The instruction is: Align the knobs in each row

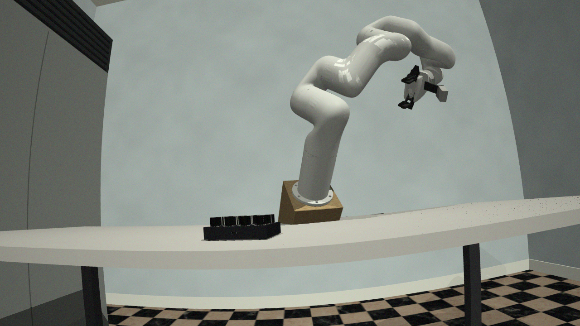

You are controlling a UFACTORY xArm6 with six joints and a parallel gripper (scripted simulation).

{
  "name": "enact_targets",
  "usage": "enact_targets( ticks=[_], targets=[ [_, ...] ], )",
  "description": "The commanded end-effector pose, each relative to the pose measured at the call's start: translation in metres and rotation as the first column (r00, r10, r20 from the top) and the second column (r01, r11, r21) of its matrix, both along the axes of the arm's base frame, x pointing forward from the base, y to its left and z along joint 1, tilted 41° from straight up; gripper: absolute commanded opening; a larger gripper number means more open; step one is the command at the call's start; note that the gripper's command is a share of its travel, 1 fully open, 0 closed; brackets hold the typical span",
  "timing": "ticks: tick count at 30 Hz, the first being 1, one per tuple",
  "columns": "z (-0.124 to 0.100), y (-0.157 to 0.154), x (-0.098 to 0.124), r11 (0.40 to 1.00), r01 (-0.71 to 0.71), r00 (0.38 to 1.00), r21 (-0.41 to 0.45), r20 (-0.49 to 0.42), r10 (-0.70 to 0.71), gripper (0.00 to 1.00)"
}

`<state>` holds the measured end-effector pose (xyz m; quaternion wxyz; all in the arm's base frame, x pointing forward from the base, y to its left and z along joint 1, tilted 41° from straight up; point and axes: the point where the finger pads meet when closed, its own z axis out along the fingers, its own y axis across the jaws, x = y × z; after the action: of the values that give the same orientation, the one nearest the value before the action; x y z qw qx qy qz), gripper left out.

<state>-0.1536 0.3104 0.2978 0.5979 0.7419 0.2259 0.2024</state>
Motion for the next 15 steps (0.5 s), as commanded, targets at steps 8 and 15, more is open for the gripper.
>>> enact_targets(
  ticks=[8,15],
  targets=[
    [-0.007,-0.047,-0.064,0.978,-0.208,0.965,0.011,-0.162,0.207,1.00],
    [-0.011,-0.080,-0.095,0.947,-0.321,0.915,0.018,-0.251,0.316,1.00]
  ],
)
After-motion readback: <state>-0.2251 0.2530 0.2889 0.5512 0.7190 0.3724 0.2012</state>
